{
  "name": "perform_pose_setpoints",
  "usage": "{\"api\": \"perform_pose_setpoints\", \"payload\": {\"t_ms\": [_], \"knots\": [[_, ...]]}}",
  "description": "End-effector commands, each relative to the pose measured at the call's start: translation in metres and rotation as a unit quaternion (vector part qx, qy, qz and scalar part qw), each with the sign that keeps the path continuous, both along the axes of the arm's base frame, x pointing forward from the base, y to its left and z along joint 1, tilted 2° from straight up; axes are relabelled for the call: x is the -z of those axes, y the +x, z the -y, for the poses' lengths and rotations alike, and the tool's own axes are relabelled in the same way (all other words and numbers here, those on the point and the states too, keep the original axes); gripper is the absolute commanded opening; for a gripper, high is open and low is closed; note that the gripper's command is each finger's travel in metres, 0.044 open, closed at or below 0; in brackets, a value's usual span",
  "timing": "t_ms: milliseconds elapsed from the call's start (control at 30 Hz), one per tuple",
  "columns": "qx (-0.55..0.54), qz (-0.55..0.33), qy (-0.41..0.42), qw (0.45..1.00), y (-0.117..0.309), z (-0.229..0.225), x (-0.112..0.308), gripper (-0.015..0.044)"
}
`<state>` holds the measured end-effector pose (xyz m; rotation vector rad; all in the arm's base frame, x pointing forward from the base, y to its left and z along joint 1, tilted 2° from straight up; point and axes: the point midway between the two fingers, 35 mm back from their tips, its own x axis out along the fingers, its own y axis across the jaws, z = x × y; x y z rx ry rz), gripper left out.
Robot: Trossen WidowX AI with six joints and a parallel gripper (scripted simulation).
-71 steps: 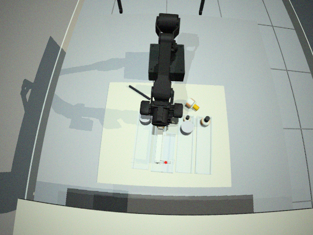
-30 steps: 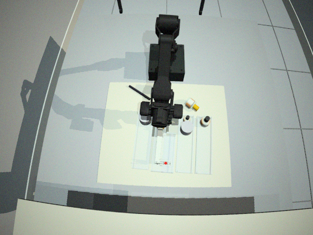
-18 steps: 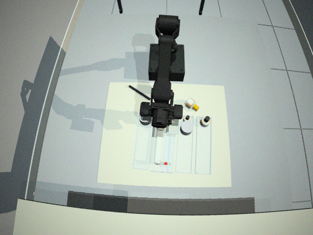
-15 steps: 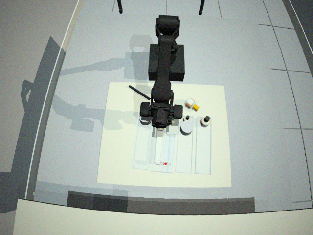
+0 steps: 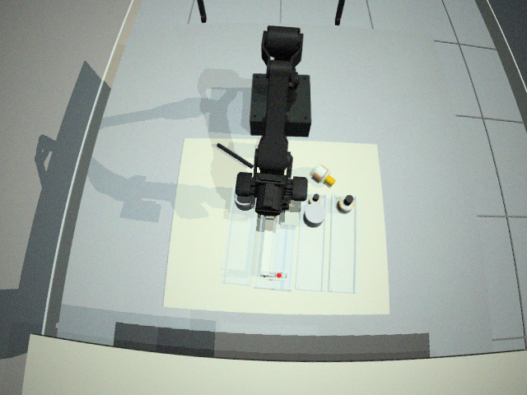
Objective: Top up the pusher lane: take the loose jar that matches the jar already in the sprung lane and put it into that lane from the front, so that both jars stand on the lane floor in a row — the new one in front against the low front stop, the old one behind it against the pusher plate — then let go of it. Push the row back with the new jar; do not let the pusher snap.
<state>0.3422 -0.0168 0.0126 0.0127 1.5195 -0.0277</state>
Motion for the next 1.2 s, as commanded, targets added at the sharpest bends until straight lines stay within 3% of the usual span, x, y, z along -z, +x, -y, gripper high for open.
{"api": "perform_pose_setpoints", "payload": {"t_ms": [0, 1167], "knots": [[-0.001, 0.009, 0.002, 1.000, 0.0040, -0.0005, 0.0006, 0.0000], [-0.001, 0.008, 0.002, 1.000, 0.0029, -0.0005, 0.0100, 0.0000]]}}
